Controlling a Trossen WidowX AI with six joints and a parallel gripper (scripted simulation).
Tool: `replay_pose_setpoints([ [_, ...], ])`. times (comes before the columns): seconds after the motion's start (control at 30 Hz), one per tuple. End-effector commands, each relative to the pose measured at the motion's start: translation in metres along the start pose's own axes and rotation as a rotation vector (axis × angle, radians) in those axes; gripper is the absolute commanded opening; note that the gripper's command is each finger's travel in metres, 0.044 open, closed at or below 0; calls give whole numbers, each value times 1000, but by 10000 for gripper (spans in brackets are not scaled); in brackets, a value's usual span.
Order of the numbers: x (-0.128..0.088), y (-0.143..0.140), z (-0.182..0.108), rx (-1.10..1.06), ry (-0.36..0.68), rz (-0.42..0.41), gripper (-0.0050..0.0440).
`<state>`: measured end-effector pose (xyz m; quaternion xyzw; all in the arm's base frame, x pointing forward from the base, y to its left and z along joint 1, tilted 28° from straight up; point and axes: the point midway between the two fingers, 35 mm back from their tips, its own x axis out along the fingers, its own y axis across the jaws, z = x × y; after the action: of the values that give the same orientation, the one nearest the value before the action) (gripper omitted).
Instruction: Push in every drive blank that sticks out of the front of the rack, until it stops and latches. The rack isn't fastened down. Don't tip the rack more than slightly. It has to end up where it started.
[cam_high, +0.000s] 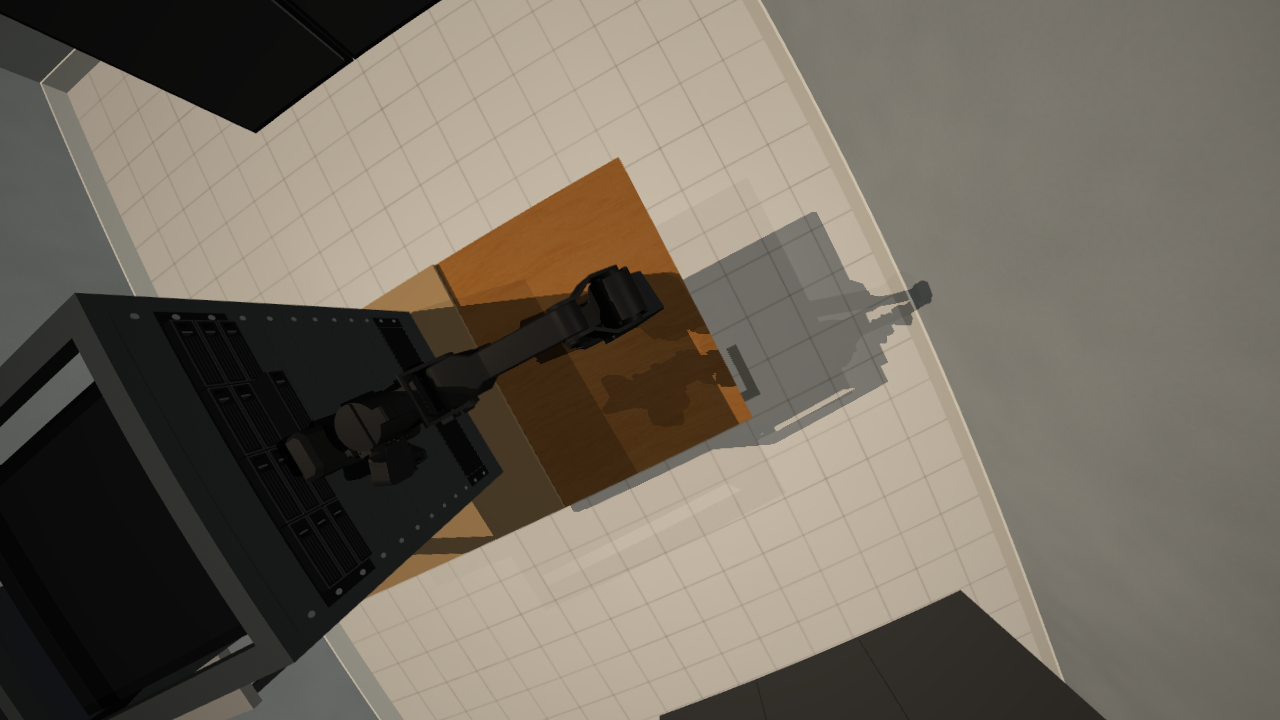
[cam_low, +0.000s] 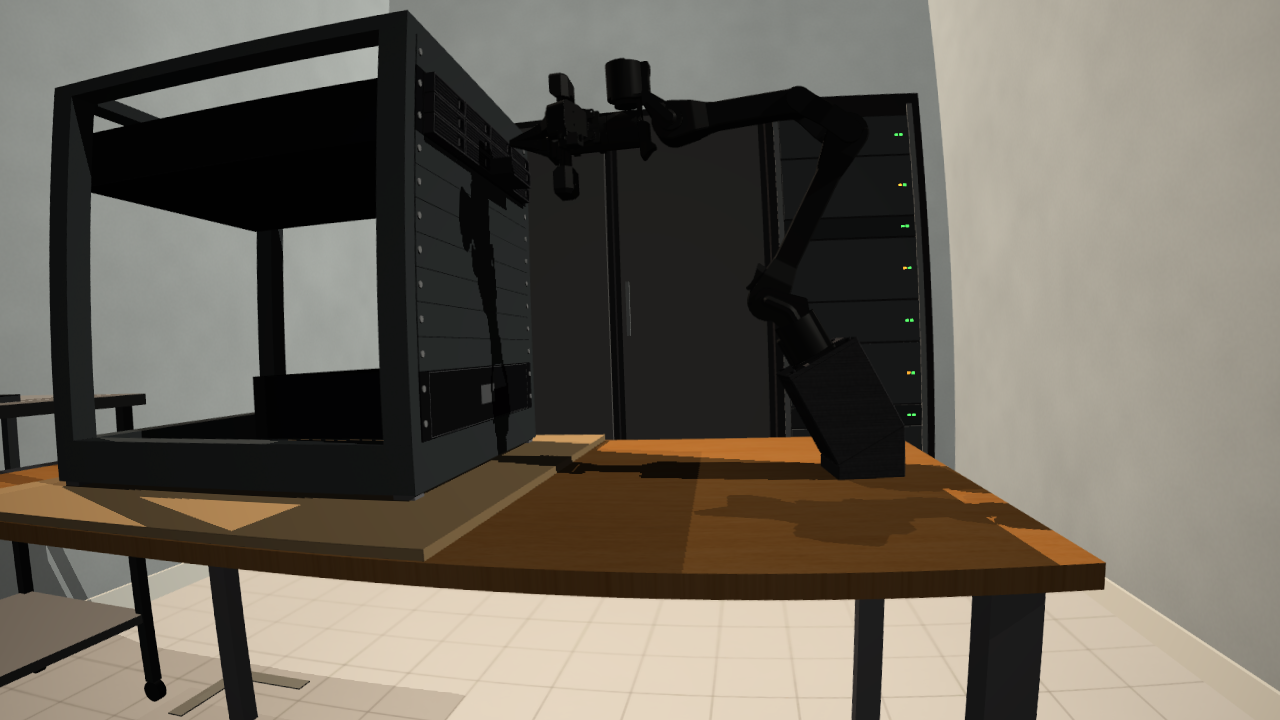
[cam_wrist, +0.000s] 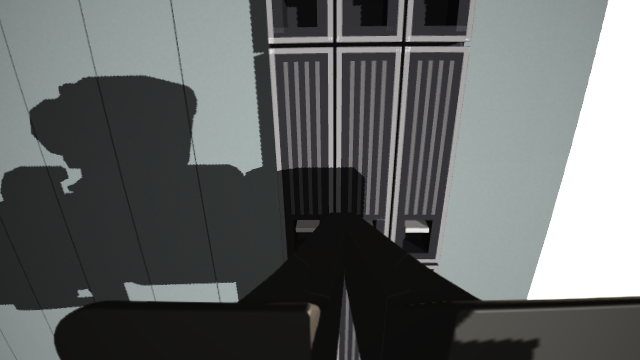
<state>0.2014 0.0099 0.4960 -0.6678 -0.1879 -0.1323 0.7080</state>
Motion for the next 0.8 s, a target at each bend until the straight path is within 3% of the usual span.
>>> replay_pose_setpoints([
  [0.0, -3, -8, 1, 6, -1, -19, -50],
  [0.77, -6, -8, 1, 146, -3, -20, -50],
])
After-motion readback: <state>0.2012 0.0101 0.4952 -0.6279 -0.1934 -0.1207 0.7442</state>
